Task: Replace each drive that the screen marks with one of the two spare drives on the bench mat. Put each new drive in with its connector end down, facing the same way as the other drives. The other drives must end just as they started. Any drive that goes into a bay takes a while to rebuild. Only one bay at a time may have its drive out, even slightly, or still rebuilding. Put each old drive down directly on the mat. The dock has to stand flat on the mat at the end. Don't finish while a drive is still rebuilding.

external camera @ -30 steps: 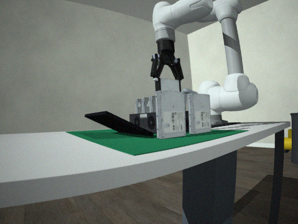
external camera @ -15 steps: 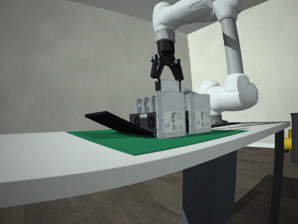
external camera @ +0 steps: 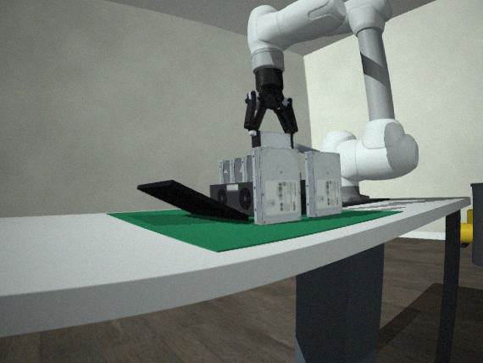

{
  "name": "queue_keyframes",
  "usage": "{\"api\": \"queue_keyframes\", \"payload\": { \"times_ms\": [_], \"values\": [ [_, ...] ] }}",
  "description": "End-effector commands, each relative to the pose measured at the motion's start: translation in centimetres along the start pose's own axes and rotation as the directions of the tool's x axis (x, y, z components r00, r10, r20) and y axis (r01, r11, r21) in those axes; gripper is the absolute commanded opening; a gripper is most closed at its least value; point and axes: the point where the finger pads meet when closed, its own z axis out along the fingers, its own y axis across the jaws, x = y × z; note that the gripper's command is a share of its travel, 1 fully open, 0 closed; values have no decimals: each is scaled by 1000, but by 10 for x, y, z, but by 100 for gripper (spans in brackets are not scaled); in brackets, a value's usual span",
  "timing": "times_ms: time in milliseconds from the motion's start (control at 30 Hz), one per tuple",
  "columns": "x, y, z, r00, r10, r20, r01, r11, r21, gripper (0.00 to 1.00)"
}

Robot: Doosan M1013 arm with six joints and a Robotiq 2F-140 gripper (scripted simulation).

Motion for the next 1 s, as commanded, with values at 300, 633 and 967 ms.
{"api": "queue_keyframes", "payload": {
  "times_ms": [300,633,967],
  "values": [
    [0,0,8,1000,0,1,0,1000,1,10],
    [0,0,18,1000,0,1,0,1000,1,10],
    [0,0,26,1000,0,1,0,1000,1,10]
  ]
}}
